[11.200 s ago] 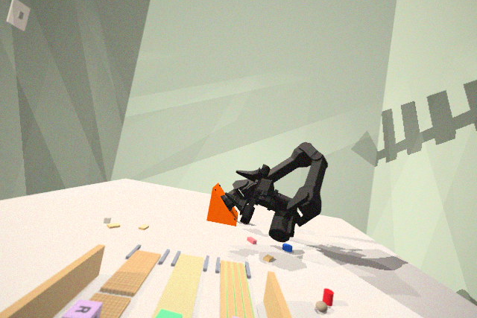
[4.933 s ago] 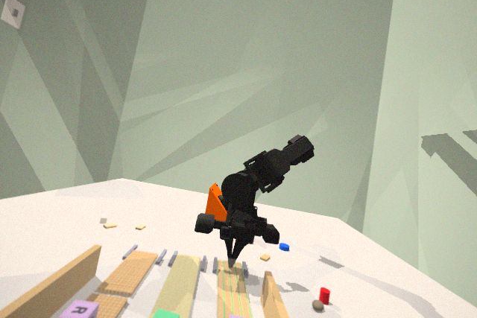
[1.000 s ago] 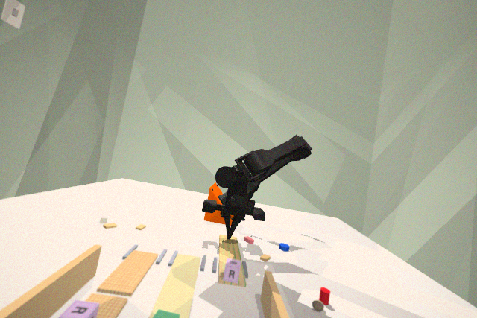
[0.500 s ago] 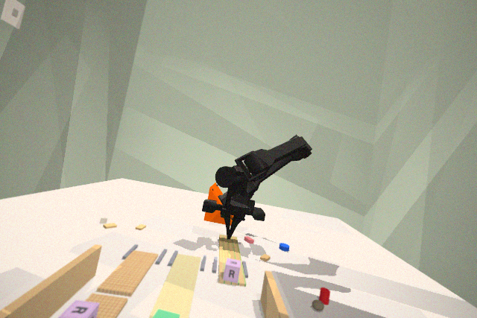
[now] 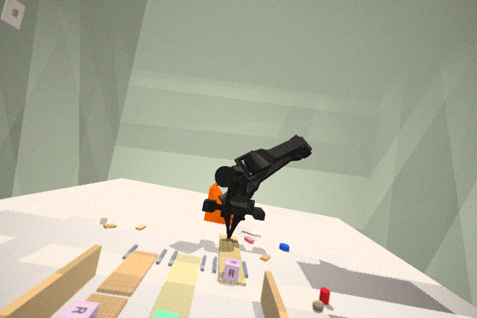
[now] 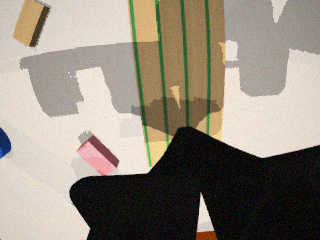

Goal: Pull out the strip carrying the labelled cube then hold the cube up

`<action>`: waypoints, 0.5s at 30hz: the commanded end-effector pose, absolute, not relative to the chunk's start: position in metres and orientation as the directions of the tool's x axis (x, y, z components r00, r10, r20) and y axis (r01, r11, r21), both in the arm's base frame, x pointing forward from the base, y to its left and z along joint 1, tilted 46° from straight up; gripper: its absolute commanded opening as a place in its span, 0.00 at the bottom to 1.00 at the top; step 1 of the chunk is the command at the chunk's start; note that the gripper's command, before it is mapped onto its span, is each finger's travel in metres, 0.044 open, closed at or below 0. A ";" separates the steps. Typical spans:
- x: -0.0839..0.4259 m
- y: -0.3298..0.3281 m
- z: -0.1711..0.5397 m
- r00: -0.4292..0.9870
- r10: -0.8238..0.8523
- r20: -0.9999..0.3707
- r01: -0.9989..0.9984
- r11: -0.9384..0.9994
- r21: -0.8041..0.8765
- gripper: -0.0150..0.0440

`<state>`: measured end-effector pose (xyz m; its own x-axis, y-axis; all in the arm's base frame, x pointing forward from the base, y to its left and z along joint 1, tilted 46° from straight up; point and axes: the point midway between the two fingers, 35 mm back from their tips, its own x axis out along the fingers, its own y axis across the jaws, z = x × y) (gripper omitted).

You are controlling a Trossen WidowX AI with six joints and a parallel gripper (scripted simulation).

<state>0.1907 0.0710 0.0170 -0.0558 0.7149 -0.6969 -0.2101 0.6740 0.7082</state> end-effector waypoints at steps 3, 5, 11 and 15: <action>0.195 0.044 0.043 -0.075 0.709 -0.701 -0.208 0.677 0.706 0.25; 0.195 0.042 0.045 -0.077 0.709 -0.701 -0.208 0.676 0.707 0.25; 0.211 0.046 0.045 -0.076 0.709 -0.701 -0.095 0.695 0.713 0.43; 0.225 0.049 0.048 -0.075 0.710 -0.701 -0.056 0.698 0.713 0.61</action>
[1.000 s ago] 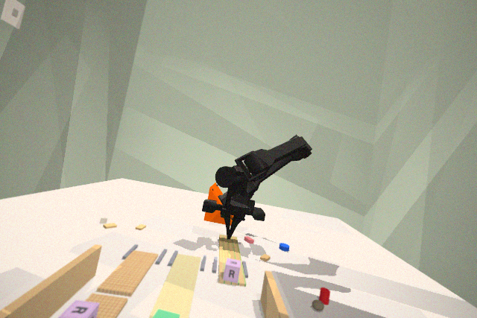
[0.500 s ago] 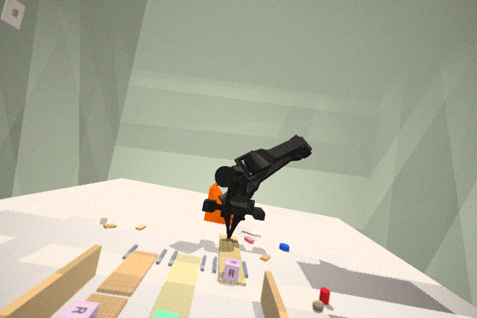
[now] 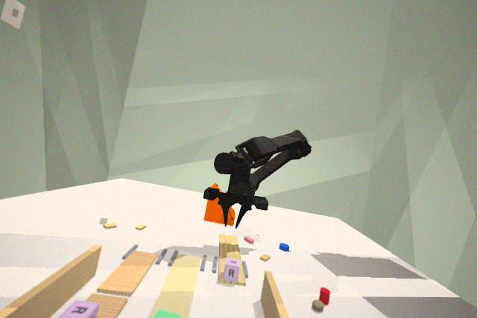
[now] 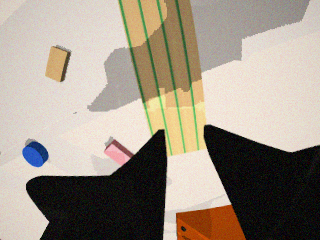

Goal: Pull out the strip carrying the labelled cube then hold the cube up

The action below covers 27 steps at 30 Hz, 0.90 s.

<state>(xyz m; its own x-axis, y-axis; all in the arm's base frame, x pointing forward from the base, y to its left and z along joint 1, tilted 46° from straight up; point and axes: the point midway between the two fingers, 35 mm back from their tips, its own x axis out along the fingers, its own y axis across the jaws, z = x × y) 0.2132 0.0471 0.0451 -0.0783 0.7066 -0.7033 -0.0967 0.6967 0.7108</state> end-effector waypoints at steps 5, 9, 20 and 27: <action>0.241 0.050 0.050 -0.075 0.710 -0.701 -0.057 0.698 0.713 0.83; 0.255 0.052 0.052 -0.074 0.710 -0.701 -0.057 0.698 0.714 1.00; 0.291 0.056 0.058 -0.073 0.710 -0.701 -0.059 0.698 0.714 1.00; 0.314 0.058 0.063 -0.072 0.710 -0.700 -0.060 0.698 0.714 1.00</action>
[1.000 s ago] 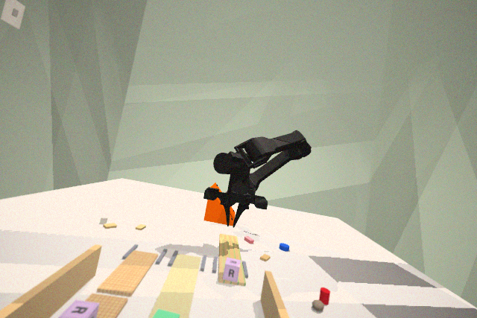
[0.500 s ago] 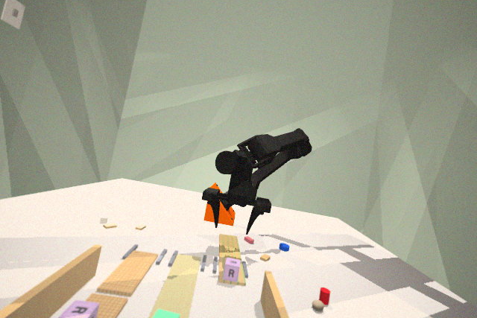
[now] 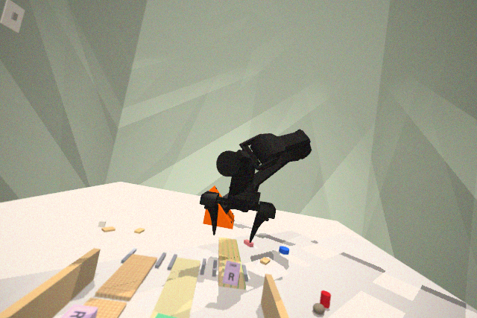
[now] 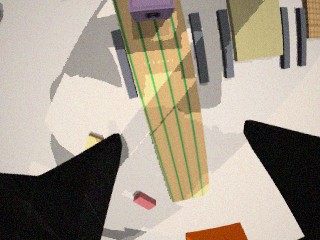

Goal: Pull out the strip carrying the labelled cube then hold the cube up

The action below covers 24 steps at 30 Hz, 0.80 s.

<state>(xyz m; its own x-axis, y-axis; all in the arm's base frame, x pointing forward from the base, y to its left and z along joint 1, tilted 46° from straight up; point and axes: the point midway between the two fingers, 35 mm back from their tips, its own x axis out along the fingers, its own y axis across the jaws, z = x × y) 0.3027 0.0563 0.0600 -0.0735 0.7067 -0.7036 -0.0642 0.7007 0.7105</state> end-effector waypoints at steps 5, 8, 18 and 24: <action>0.331 0.060 0.066 -0.071 0.710 -0.700 -0.061 0.698 0.714 1.00; 0.341 0.061 0.067 -0.071 0.710 -0.700 -0.061 0.698 0.714 1.00; 0.375 0.064 0.074 -0.069 0.710 -0.700 -0.063 0.698 0.714 1.00; 0.396 0.066 0.079 -0.068 0.710 -0.700 -0.063 0.698 0.714 1.00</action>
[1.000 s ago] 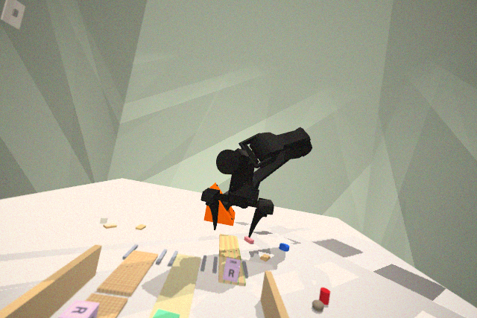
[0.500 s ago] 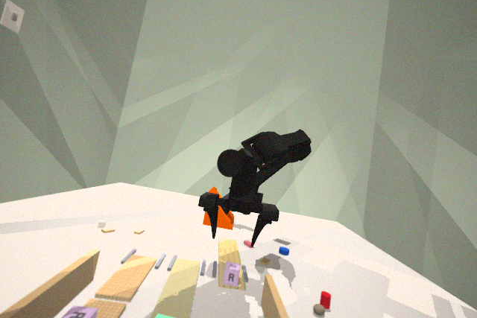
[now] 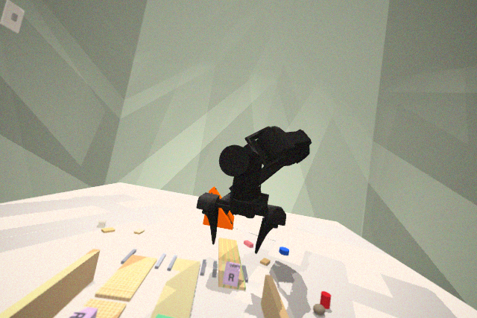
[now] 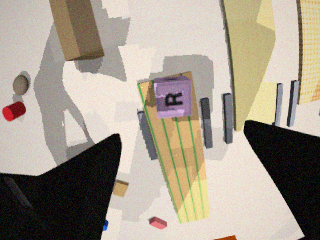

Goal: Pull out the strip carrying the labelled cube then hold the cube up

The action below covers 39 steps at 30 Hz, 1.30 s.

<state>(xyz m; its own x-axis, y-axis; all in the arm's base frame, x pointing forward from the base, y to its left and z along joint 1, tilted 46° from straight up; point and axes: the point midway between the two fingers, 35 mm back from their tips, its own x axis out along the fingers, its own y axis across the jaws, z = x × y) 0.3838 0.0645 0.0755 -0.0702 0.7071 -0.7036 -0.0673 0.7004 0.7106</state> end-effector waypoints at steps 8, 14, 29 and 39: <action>0.400 0.072 0.075 -0.068 0.710 -0.701 -0.064 0.698 0.714 0.73; 0.400 0.079 0.068 -0.068 0.710 -0.701 -0.064 0.698 0.714 0.68; 0.398 0.096 0.051 -0.068 0.711 -0.700 -0.064 0.697 0.714 0.68; 0.396 0.106 0.041 -0.068 0.712 -0.699 -0.064 0.696 0.715 0.68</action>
<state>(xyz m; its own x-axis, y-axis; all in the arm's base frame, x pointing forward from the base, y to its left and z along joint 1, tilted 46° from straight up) 0.3967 0.1033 0.0441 -0.0678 0.7085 -0.7025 -0.0702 0.6990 0.7117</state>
